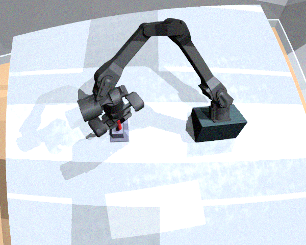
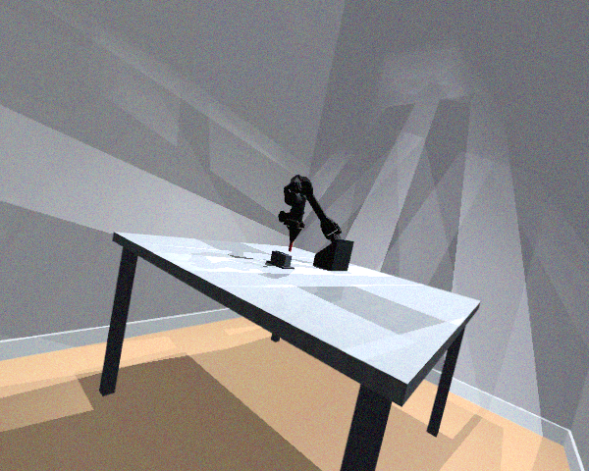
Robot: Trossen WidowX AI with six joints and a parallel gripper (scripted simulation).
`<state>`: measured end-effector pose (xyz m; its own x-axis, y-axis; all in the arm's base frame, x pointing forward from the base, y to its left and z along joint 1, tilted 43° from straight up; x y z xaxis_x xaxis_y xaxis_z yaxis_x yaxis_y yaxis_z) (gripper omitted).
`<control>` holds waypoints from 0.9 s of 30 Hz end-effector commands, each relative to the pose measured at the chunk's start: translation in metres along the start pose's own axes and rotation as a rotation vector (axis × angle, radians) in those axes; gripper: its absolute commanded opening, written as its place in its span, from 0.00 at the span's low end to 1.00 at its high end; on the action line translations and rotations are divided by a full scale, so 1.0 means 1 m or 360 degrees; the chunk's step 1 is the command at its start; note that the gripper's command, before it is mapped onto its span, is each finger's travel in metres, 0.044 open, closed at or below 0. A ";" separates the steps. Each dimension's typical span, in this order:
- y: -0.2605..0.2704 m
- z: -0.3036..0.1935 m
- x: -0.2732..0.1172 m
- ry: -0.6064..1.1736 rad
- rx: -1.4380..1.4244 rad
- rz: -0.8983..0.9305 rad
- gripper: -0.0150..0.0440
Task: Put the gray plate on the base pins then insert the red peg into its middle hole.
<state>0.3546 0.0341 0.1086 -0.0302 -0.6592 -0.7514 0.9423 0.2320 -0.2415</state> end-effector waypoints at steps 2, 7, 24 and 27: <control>-0.001 0.014 0.000 -0.0014 -0.0002 -0.0005 0.25; -0.003 0.029 0.000 -0.0026 -0.0002 -0.0013 0.25; -0.003 0.033 0.001 -0.0029 -0.0002 -0.0015 0.25; -0.003 0.033 0.001 -0.0029 -0.0002 -0.0015 0.25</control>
Point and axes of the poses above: the point midway between the two fingers, 35 mm back from their tips, its own x axis out along the fingers, its own y axis across the jaws, z = x × y, the point moved 10 cm from there along -x, back along the fingers, and after that the axes turned 7 degrees about x, right-handed, at the moved point
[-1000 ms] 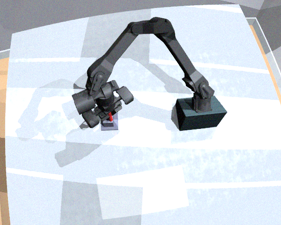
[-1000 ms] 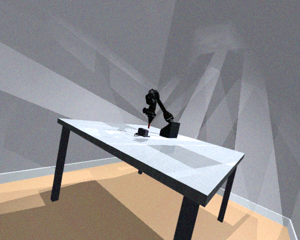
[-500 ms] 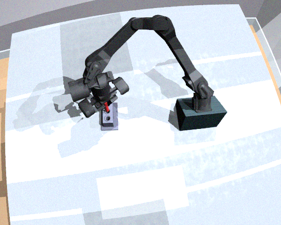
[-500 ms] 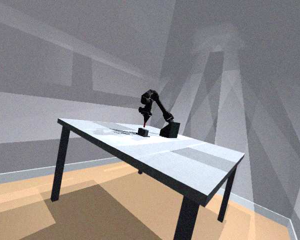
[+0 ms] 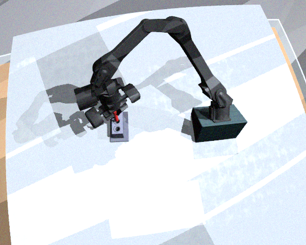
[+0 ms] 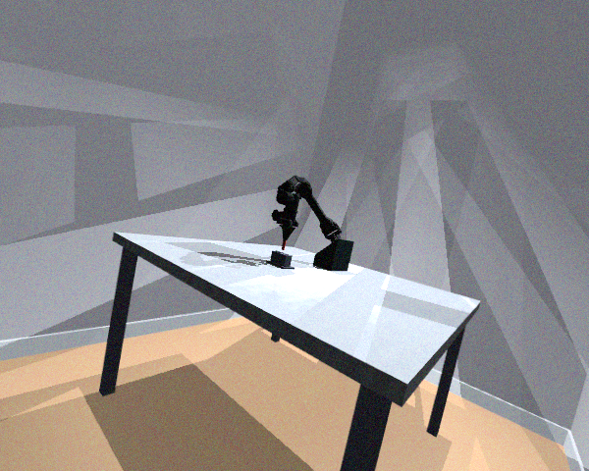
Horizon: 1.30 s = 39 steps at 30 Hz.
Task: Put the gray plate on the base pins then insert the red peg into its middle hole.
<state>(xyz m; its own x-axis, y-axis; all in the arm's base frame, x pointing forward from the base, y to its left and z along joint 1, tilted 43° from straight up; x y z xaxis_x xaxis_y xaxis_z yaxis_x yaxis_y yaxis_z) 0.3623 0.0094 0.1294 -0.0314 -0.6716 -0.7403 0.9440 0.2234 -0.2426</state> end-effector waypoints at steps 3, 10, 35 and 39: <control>0.000 0.000 0.000 -0.0005 -0.0011 -0.0005 0.25; -0.001 -0.001 0.000 -0.0005 -0.0011 -0.0005 0.25; 0.000 0.000 0.010 -0.0003 -0.0010 -0.0004 0.25; 0.000 0.001 0.016 -0.0006 -0.0011 -0.0005 0.25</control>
Point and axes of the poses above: the point midway between the two fingers, 35 mm back from their tips, its own x axis out along the fingers, its own y axis across the jaws, z = x × y, the point moved 10 cm from there along -x, back along the fingers, and after that the axes turned 7 degrees about x, right-handed, at the moved point
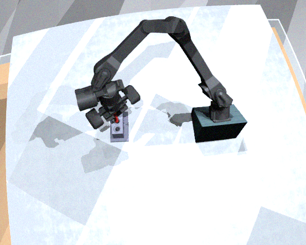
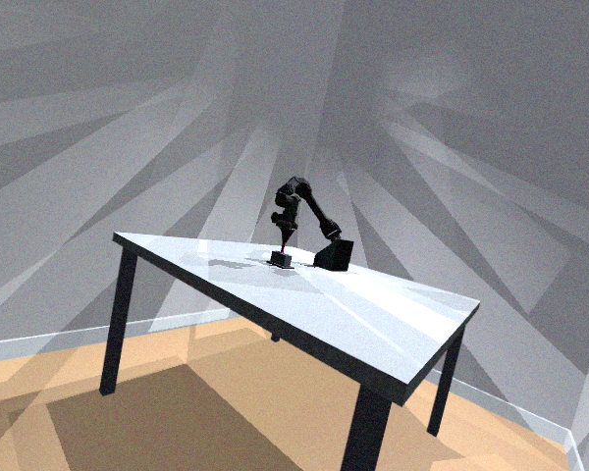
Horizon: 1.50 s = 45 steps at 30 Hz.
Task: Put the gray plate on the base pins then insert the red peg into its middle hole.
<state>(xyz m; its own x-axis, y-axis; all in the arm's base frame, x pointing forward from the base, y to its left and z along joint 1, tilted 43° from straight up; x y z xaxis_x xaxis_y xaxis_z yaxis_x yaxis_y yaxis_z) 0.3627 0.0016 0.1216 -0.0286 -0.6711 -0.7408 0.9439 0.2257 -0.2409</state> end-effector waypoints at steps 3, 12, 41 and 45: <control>0.000 0.001 0.007 -0.0006 -0.0010 -0.0010 0.25; 0.000 0.001 0.004 0.0000 0.0000 -0.0004 0.25; -0.001 0.001 0.007 0.0001 0.0006 -0.0005 0.51; -0.001 0.001 0.007 0.0001 0.0006 -0.0005 0.51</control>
Point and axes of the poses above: the point midway between the two fingers, 35 mm back from their tips, its own x axis out along the fingers, its own y axis across the jaws, z = x × y, the point moved 10 cm from there along -x, back along the fingers, and after that the axes turned 7 degrees about x, right-handed, at the moved point
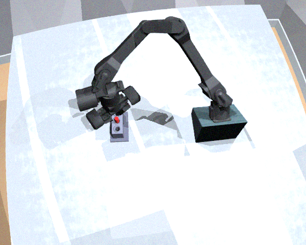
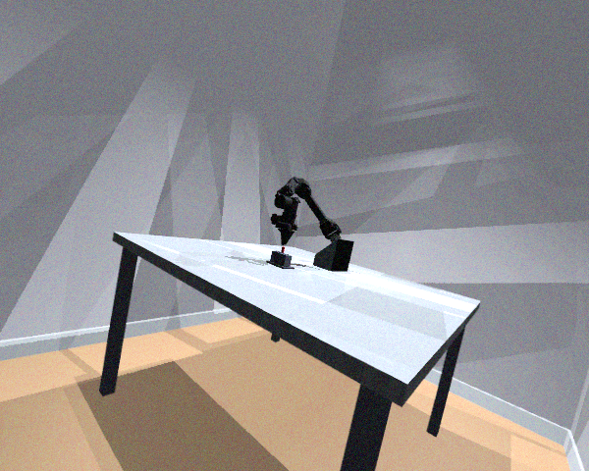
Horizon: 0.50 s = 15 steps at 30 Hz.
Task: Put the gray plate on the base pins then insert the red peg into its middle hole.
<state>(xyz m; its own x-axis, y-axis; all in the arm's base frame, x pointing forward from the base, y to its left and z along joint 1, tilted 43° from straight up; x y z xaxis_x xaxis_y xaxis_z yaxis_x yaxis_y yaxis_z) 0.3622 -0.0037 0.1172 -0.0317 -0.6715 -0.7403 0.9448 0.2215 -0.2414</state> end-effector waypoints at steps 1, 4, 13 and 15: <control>0.000 0.000 0.000 0.0000 0.0001 0.0000 0.51; 0.000 0.000 0.000 0.0000 0.0001 0.0000 0.51; 0.001 -0.001 -0.006 -0.0006 -0.0014 -0.0004 0.51; 0.000 -0.001 -0.008 -0.0006 -0.0014 -0.0004 0.51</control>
<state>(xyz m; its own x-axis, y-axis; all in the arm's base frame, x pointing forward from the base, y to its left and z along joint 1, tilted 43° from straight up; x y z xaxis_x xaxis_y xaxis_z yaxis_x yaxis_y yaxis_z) 0.3621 0.0013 0.1204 -0.0330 -0.6728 -0.7391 0.9403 0.2297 -0.2510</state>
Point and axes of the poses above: the point midway between the two fingers, 35 mm back from their tips, its own x axis out along the fingers, its own y axis across the jaws, z = x × y, the point moved 10 cm from there along -x, back along the fingers, and after that the axes turned 7 degrees about x, right-handed, at the moved point
